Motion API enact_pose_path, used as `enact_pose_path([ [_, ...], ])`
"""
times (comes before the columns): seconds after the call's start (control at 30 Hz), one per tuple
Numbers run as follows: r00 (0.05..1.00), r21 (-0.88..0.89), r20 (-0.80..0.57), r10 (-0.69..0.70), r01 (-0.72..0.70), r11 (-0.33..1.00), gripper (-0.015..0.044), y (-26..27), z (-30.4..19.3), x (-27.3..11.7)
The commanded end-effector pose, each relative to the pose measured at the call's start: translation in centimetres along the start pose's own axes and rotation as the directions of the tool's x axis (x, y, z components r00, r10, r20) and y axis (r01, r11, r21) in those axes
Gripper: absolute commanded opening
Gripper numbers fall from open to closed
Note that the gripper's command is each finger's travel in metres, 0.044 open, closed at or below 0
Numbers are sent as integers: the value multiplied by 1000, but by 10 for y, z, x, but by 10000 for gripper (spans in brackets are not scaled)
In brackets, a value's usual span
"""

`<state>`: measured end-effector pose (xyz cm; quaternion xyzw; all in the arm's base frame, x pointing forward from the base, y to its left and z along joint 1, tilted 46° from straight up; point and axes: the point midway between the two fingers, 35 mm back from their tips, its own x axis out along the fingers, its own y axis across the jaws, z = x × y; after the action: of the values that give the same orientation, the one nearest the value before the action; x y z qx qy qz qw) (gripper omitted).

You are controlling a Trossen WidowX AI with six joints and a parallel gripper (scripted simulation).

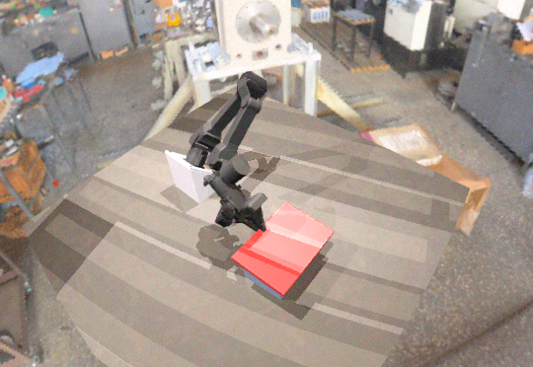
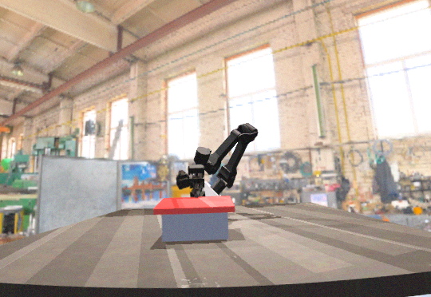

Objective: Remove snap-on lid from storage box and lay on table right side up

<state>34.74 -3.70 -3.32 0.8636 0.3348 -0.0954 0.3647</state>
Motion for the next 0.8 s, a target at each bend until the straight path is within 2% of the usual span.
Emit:
enact_pose_path([
  [0.0, 1000, 1, 1, -1, 1, 1000, 0, 0, 0, 1],
  [0.77, 1000, 1, 1, -1, 1, 1000, 0, 2, 0, 2],
])
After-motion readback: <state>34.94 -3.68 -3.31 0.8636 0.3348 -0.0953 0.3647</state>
